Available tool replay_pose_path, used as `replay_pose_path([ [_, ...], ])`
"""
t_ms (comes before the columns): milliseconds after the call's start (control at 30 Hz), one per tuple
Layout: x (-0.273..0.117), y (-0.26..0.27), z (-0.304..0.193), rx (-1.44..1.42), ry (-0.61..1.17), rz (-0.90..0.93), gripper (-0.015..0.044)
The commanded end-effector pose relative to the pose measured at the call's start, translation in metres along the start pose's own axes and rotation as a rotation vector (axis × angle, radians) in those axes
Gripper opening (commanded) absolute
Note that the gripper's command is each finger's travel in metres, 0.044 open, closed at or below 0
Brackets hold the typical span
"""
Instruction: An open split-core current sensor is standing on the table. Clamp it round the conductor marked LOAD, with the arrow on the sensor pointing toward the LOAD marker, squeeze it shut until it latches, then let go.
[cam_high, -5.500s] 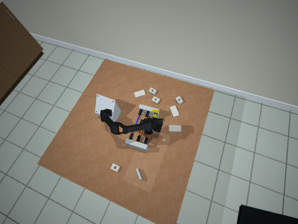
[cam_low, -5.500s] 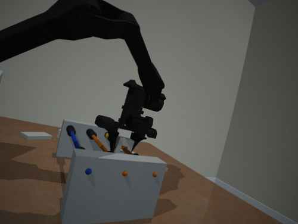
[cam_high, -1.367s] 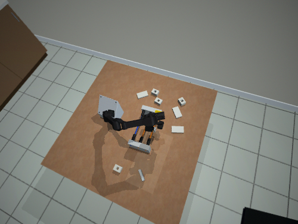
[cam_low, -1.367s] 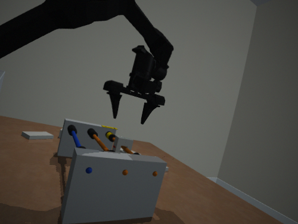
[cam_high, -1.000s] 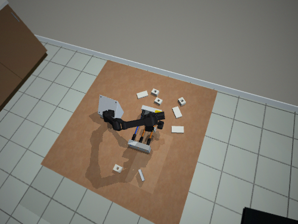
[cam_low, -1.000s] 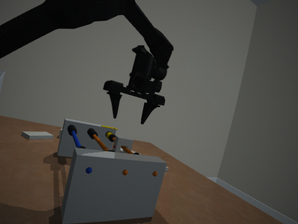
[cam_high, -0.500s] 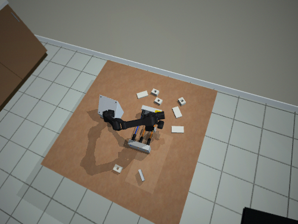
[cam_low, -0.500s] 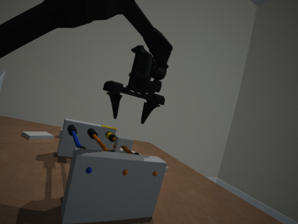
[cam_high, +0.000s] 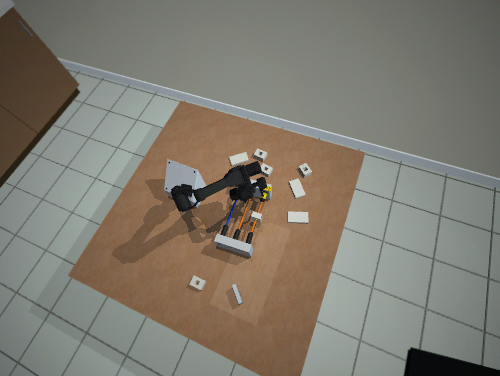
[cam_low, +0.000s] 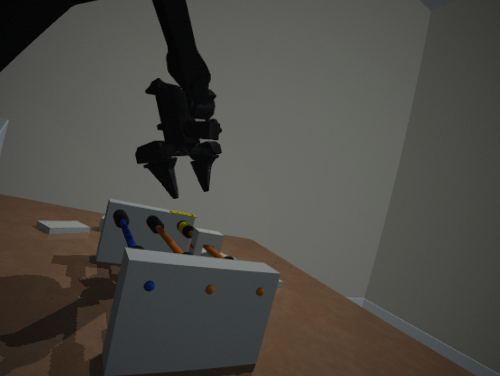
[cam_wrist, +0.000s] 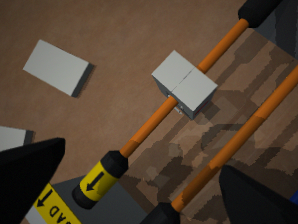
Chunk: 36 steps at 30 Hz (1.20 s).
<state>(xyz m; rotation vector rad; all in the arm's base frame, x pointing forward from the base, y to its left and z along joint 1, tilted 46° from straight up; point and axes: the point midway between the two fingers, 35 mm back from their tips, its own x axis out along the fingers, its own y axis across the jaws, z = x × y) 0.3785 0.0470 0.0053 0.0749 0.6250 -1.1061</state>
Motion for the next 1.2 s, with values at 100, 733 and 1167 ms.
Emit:
replay_pose_path([
  [100,-0.018,-0.036,-0.033,-0.295,-0.246,0.113,0.0440],
  [733,-0.024,-0.055,-0.043,-0.398,-0.338,0.140,0.0440],
  [1167,-0.021,-0.048,-0.041,-0.362,-0.290,0.126,0.0440],
])
